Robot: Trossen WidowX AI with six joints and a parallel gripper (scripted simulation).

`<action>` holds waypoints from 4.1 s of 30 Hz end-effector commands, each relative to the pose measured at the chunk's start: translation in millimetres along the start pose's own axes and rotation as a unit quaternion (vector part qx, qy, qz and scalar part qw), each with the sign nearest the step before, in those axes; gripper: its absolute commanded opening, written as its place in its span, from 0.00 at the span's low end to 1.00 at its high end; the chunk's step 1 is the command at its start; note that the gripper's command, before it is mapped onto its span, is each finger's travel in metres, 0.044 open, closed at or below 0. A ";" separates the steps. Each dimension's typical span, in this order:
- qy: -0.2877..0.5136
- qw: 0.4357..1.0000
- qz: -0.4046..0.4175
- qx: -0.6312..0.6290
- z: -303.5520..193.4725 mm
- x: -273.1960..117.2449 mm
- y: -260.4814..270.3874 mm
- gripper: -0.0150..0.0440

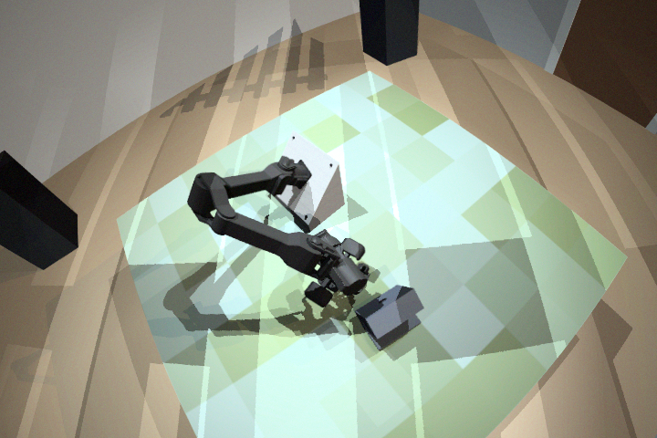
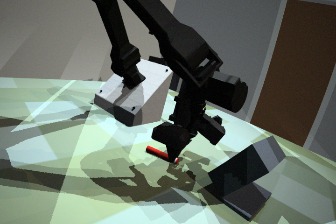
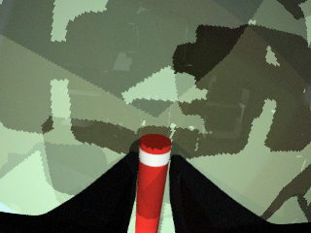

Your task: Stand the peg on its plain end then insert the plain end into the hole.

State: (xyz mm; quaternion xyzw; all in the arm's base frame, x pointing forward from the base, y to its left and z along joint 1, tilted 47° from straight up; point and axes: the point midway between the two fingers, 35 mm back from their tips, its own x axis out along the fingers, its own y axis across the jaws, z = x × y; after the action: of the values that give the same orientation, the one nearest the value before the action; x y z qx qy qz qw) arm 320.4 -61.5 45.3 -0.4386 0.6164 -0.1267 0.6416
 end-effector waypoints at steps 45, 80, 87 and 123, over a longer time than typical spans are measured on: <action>-0.168 0.986 0.000 -0.001 -15.5 -20.4 0.1 0.34; -0.315 0.949 0.000 -0.002 -35.0 -33.6 0.0 0.34; -0.343 0.939 0.000 -0.002 -39.4 -35.5 0.0 0.34; -0.485 0.875 0.000 -0.004 -63.3 -40.7 0.0 0.34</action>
State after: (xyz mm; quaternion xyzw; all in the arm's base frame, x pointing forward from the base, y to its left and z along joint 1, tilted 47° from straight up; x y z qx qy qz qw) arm 257.6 -58.5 81.5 -0.4445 0.2414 0.0990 0.8569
